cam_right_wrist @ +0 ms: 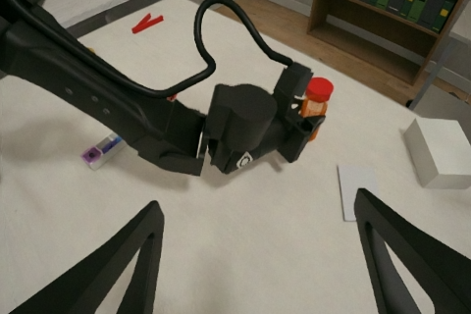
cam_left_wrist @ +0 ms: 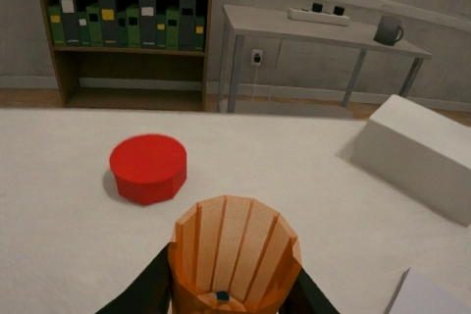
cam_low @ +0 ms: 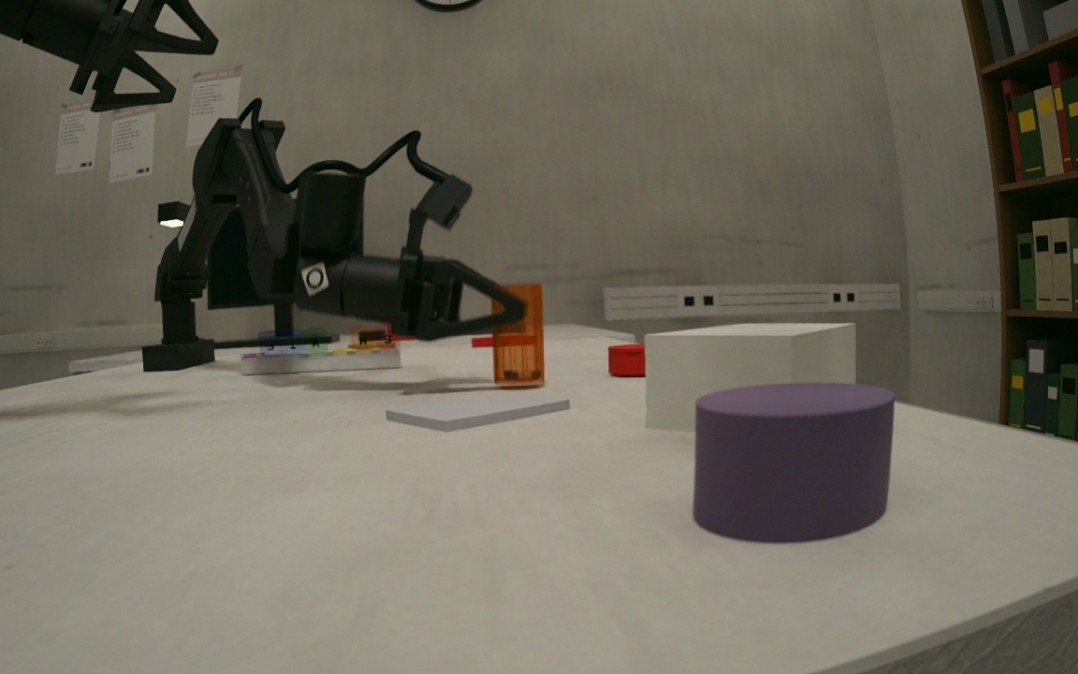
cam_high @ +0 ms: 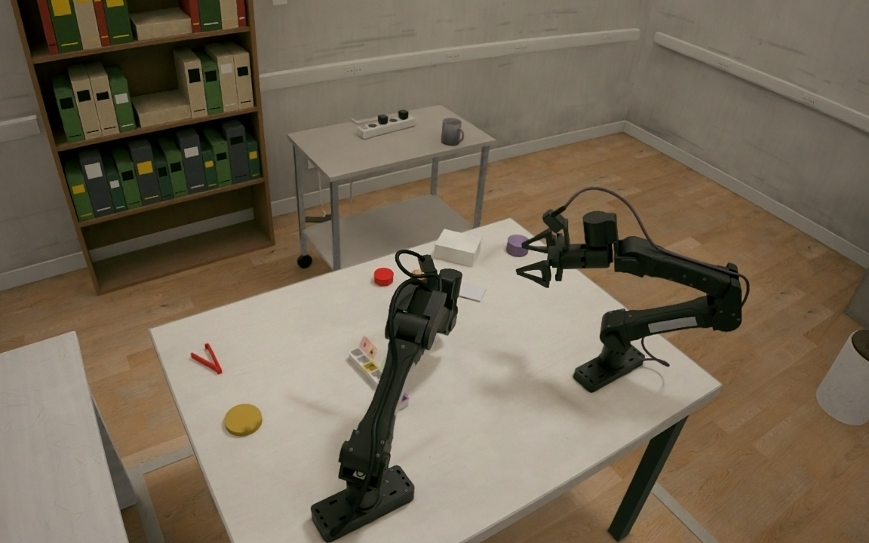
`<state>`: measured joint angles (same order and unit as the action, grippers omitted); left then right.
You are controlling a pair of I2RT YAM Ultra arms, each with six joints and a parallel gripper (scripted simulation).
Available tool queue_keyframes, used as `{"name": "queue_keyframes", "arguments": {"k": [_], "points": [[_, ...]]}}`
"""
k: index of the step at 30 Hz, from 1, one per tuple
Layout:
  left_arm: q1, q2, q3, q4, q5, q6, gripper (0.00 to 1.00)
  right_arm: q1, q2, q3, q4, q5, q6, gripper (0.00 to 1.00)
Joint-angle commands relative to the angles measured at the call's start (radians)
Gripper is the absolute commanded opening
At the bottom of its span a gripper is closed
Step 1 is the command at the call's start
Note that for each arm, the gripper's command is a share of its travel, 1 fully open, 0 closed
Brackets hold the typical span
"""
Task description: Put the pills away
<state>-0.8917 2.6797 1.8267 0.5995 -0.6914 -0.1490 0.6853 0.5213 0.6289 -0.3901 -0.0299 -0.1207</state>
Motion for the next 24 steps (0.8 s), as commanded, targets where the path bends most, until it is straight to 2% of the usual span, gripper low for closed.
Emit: {"name": "queue_keyframes", "arguments": {"k": [1, 7, 12, 20, 22, 24], "points": [[0.001, -0.096, -0.005, -0.050, 0.000, 0.006, 0.36, -0.005, -0.015, 0.003, 0.000, -0.002, -0.003, 1.00], [0.010, -0.115, -0.019, -0.008, 0.021, 0.014, 0.36, -0.004, -0.013, 0.006, -0.017, -0.001, -0.003, 1.00], [0.047, -0.159, -0.117, 0.097, 0.064, 0.028, 0.36, 0.036, 0.077, 0.085, -0.037, 0.010, -0.003, 1.00], [0.203, -0.339, -0.509, 0.358, 0.163, 0.069, 0.36, 0.207, 0.447, 0.392, -0.073, 0.027, 0.001, 1.00], [0.203, -0.339, -0.509, 0.358, 0.163, 0.069, 0.36, 0.207, 0.447, 0.392, -0.073, 0.027, 0.001, 1.00], [0.251, -0.398, -0.655, 0.444, 0.205, 0.080, 0.36, 0.242, 0.547, 0.482, -0.092, 0.033, 0.004, 1.00]]}}
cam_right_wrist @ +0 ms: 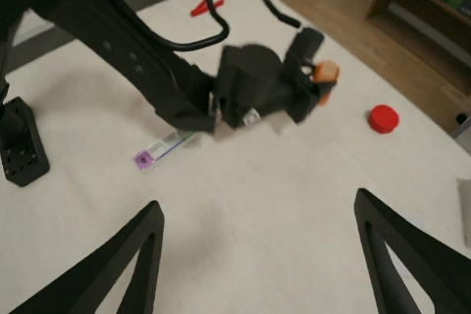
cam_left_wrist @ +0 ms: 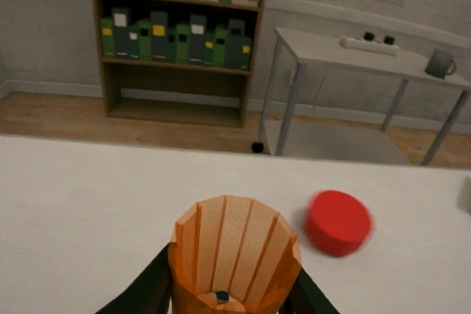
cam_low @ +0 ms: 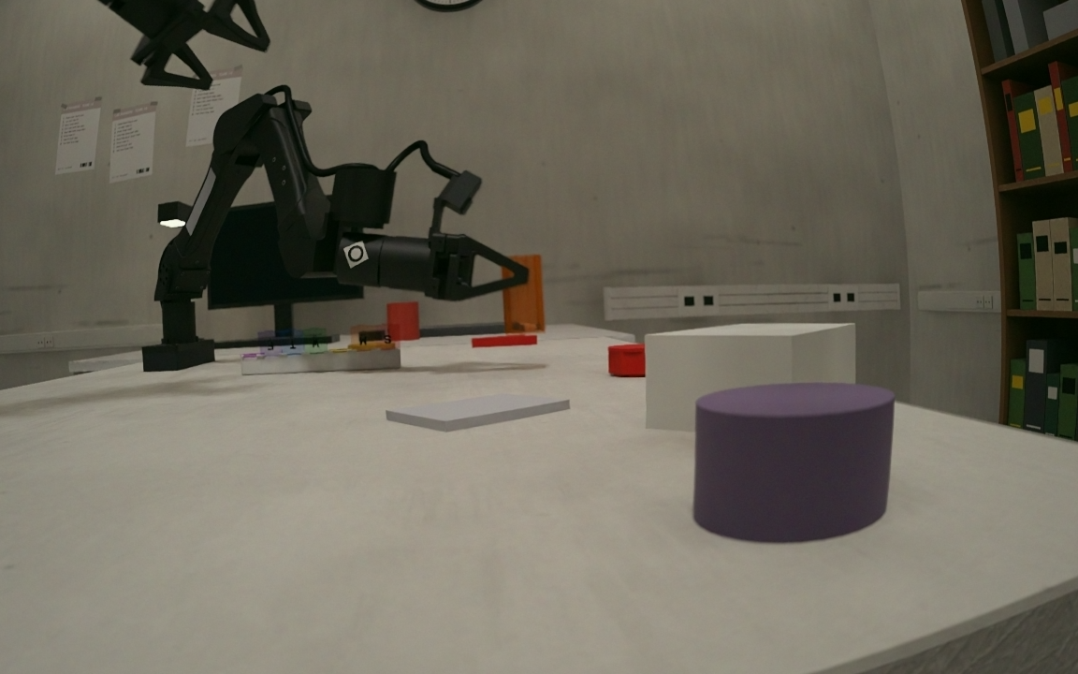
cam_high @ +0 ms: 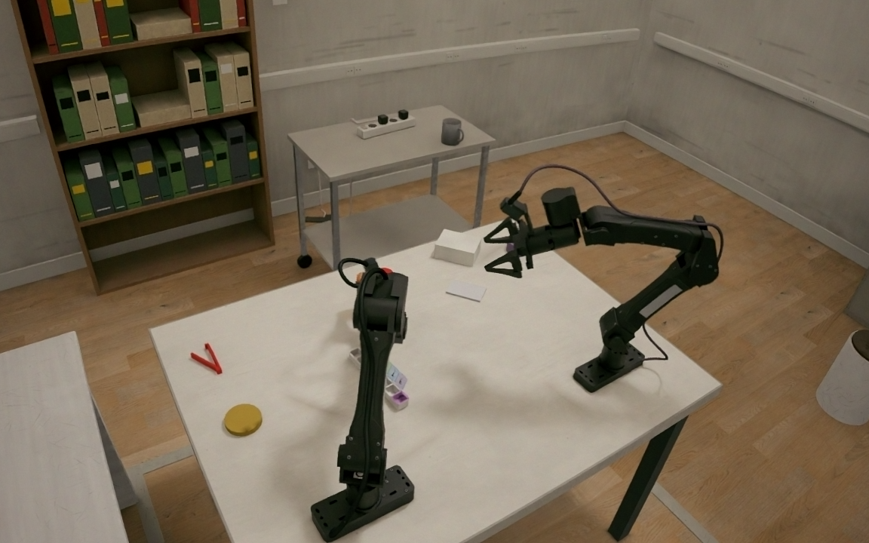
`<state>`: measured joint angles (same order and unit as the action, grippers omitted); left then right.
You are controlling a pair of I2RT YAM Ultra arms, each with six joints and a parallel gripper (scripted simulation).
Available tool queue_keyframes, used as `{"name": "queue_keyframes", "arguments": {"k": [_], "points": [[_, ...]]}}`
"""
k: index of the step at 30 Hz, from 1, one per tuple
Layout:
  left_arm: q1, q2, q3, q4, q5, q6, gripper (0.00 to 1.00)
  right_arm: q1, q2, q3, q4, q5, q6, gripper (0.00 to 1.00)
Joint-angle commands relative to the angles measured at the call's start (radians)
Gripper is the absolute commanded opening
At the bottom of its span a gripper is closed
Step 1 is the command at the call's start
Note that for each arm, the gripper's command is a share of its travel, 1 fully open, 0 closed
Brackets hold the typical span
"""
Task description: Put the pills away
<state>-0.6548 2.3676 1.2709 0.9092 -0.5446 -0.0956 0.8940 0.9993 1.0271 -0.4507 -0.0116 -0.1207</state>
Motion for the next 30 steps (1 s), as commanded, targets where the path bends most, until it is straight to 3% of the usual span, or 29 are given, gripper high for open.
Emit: {"name": "queue_keyframes", "arguments": {"k": [1, 7, 13, 15, 25, 30], "points": [[0.035, -0.110, -0.156, 0.165, 0.071, 0.031, 0.36, 0.050, 0.105, 0.114, -0.035, 0.016, 0.005, 1.00], [0.149, -0.251, -0.482, 0.354, 0.151, 0.062, 0.36, 0.127, 0.289, 0.275, -0.060, 0.024, 0.008, 1.00], [0.238, -0.355, -0.757, 0.510, 0.221, 0.077, 0.36, 0.168, 0.395, 0.371, -0.077, 0.027, 0.010, 1.00], [0.238, -0.355, -0.757, 0.510, 0.221, 0.077, 0.36, 0.168, 0.395, 0.371, -0.077, 0.027, 0.010, 1.00], [0.275, -0.435, -1.093, 0.651, 0.300, 0.048, 0.36, 0.179, 0.427, 0.402, -0.084, 0.024, 0.010, 1.00], [0.227, -0.419, -1.137, 0.658, 0.312, 0.038, 0.36, 0.180, 0.427, 0.402, -0.084, 0.024, 0.010, 1.00]]}}
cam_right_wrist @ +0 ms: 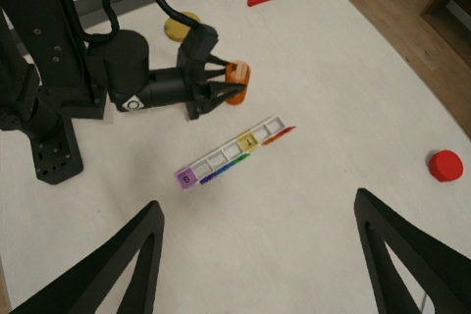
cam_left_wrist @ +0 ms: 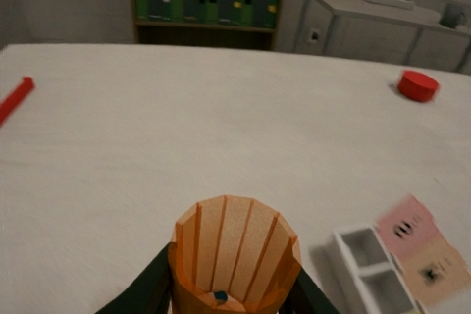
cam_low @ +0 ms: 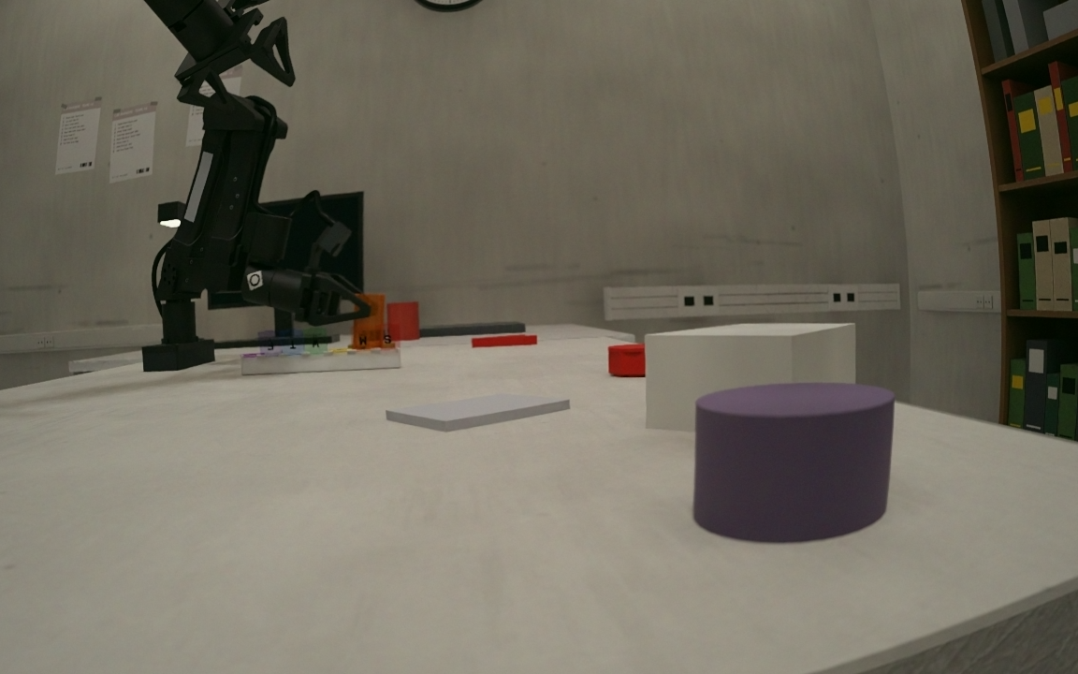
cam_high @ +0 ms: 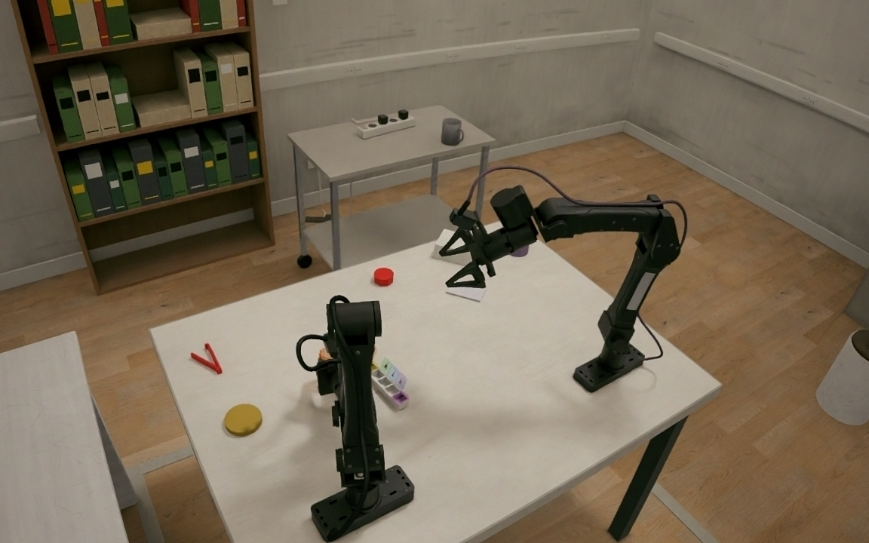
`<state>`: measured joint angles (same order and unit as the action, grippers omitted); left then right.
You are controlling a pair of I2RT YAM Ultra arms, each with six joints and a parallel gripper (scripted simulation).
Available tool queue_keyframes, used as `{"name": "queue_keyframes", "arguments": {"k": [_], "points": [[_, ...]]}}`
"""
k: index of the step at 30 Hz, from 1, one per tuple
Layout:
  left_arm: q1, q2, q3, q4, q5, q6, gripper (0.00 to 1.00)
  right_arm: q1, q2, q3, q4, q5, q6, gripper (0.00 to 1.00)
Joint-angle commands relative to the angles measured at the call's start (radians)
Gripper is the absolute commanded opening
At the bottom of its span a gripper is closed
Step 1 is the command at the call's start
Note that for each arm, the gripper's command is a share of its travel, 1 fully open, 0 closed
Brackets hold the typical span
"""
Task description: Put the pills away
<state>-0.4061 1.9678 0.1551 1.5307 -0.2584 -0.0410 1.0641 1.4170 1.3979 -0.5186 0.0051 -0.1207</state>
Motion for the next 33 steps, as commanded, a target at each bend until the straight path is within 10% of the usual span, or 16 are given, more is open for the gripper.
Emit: {"name": "queue_keyframes", "arguments": {"k": [1, 19, 33], "points": [[-0.022, -0.019, -0.021, 0.036, 0.025, -0.017, 0.36, 0.009, 0.010, 0.031, -0.016, 0.007, 0.010, 1.00], [0.048, -0.116, 0.112, -0.327, 0.147, 0.357, 0.36, 0.003, 0.001, 0.021, -0.004, 0.002, 0.003, 1.00], [0.158, -0.412, 0.327, -1.096, 0.318, 0.697, 0.36, 0.003, 0.001, 0.021, -0.004, 0.002, 0.003, 1.00]]}}
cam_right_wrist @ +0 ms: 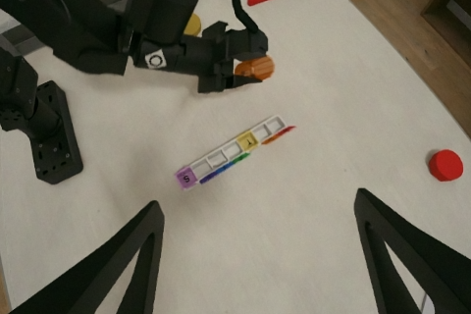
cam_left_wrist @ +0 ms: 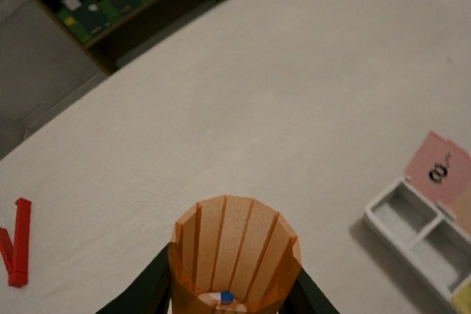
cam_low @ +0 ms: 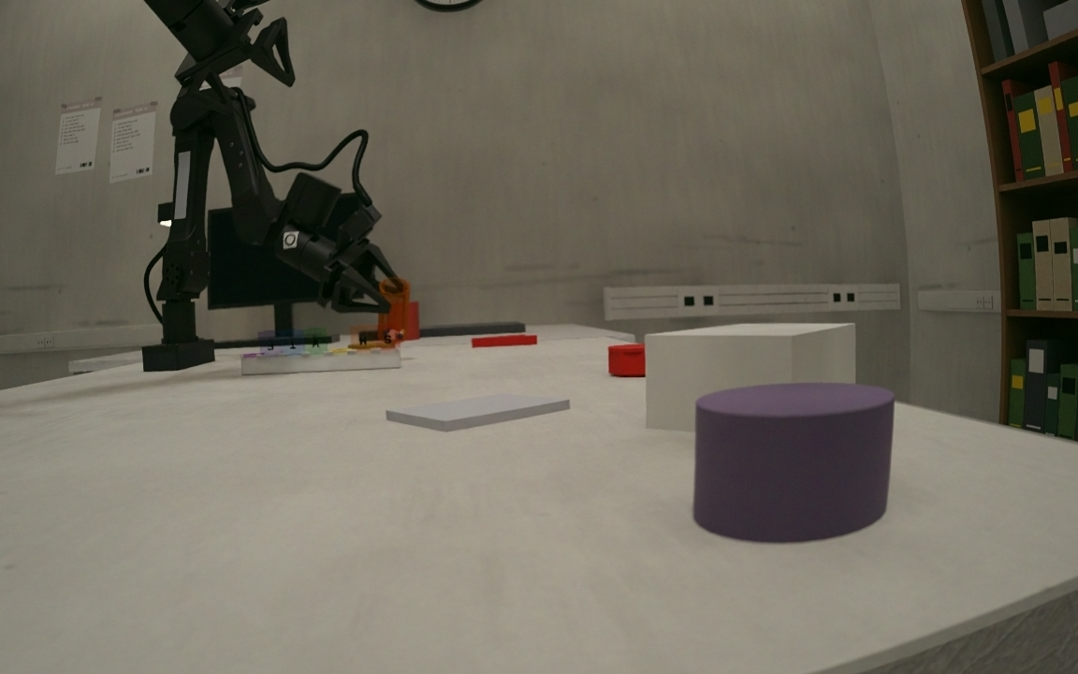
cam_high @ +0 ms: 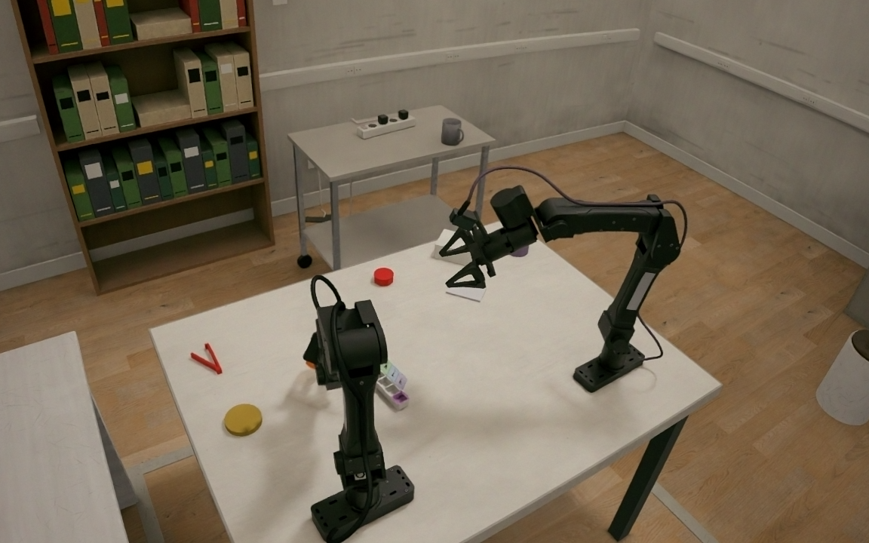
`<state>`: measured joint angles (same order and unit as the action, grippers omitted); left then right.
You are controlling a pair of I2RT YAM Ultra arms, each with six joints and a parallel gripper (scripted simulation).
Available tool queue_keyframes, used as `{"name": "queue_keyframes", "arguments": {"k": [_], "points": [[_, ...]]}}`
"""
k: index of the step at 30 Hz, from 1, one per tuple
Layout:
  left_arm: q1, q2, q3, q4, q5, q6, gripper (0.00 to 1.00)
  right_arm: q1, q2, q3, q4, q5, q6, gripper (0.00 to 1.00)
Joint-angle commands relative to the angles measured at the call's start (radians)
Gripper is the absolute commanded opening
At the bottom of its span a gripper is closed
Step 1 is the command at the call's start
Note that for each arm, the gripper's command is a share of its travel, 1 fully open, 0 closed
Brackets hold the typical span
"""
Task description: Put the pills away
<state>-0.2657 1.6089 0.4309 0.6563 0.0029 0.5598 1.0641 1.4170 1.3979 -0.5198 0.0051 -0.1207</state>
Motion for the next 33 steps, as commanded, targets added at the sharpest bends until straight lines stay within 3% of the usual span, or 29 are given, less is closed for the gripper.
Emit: {"name": "queue_keyframes", "arguments": {"k": [1, 3, 16, 27, 33], "points": [[0.023, -0.065, 0.064, -0.268, 0.069, 0.118, 0.36, 0.003, 0.001, 0.021, -0.003, 0.002, 0.003, 1.00], [0.023, -0.065, 0.064, -0.268, 0.069, 0.118, 0.36, 0.003, 0.001, 0.021, -0.003, 0.002, 0.003, 1.00], [0.044, -0.160, 0.237, -0.786, 0.185, 0.425, 0.36, 0.003, 0.001, 0.021, -0.003, 0.002, 0.003, 1.00], [0.034, -0.152, 0.275, -0.829, 0.176, 0.427, 0.36, 0.003, 0.001, 0.021, -0.003, 0.002, 0.003, 1.00], [-0.028, -0.122, 0.299, -0.879, -0.006, 0.379, 0.36, 0.003, 0.001, 0.021, -0.003, 0.002, 0.003, 1.00]]}}
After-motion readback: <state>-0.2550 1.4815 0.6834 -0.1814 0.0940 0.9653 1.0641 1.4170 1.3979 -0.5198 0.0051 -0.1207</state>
